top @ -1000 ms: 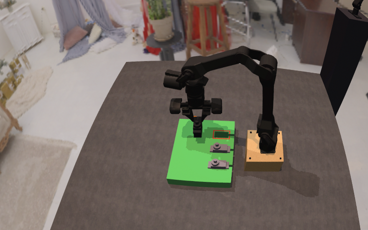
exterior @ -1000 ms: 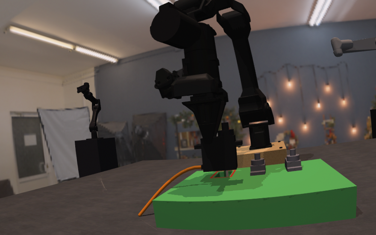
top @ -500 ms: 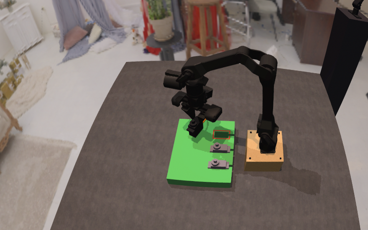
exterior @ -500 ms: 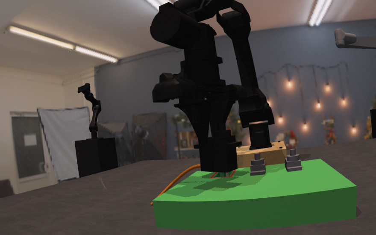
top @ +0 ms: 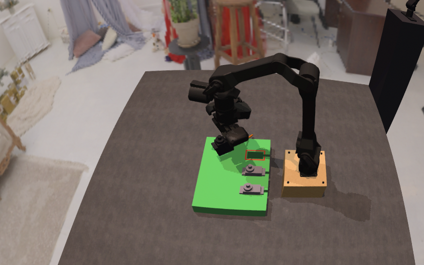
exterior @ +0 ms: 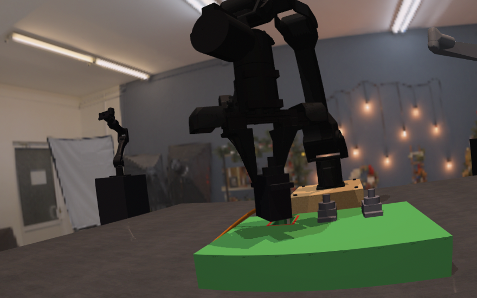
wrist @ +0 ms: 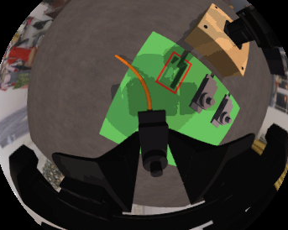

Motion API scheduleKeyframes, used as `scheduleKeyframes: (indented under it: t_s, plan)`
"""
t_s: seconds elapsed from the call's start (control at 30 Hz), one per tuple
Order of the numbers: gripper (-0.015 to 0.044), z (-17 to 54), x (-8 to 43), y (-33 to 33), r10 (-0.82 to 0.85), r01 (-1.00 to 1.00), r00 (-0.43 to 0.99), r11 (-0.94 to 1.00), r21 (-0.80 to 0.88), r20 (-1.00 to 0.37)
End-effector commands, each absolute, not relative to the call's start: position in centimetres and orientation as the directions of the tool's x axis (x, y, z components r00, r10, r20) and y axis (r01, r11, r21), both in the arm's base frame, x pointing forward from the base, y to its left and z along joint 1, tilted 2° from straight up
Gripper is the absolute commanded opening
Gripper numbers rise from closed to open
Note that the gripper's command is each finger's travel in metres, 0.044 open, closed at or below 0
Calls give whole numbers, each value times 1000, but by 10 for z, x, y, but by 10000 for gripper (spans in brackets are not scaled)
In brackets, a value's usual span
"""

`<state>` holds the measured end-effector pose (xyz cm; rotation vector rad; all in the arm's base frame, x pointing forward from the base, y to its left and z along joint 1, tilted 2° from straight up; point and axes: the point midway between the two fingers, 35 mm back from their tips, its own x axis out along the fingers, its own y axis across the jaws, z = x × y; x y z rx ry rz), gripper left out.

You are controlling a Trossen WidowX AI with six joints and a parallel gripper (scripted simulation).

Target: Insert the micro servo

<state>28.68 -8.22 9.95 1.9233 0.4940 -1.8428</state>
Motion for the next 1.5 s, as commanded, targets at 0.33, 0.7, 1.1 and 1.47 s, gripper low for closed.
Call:
scheduleKeyframes:
  t_s: [0.33,0.7,1.1,1.47]
  plan:
    - [0,100,287,-82,-33,99,55,-994,38,-998]
    - [0,99,280,-81,-33,-23,54,-999,32,-998]
    - [0,96,228,-81,-33,-23,50,-999,32,-998]
    - [0,94,180,-80,-33,-22,46,-999,32,-998]
